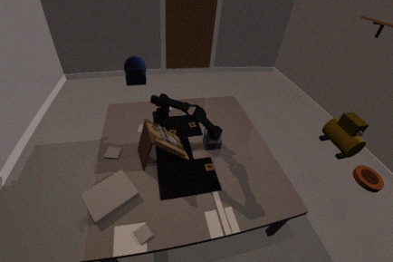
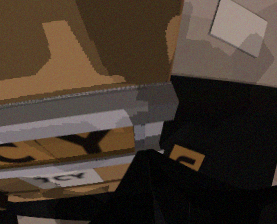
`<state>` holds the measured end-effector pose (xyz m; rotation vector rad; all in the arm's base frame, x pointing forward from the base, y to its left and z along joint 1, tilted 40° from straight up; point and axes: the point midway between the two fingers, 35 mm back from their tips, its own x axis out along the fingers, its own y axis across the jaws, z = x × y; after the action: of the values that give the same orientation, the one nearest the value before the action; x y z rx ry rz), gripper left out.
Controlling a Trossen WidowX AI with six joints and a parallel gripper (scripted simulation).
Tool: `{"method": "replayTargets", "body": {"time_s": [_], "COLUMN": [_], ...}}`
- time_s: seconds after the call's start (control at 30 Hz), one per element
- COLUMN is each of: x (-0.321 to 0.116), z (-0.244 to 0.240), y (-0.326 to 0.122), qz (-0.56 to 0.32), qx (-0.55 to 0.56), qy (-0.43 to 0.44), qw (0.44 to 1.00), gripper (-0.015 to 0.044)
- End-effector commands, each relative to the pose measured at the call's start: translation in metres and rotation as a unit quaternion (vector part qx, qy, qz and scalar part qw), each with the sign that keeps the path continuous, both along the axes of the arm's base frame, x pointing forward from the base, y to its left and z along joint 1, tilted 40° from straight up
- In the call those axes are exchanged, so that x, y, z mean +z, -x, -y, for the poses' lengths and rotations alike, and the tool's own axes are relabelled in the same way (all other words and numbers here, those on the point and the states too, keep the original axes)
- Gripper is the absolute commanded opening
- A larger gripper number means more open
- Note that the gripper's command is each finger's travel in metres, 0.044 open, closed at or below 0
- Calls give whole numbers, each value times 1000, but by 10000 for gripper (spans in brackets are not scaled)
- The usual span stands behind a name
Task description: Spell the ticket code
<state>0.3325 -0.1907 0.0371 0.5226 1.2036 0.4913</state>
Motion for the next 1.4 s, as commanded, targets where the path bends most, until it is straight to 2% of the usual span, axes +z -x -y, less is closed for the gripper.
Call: {"method": "replayTargets", "body": {"time_s": [0.0,0.5,0.6,0.93,1.07,1.37], "x": [3,8,23,118,134,134], "z": [3,7,9,-2,-11,-11], "y": [4,13,25,114,133,133], "qz": [1,0,26,214,260,260], "qx": [0,0,-22,-174,-211,-211], "qy": [3,4,-9,-33,-26,-26], "qw": [1000,1000,999,961,942,942], "gripper": [0,0,79,341,440,440]}}
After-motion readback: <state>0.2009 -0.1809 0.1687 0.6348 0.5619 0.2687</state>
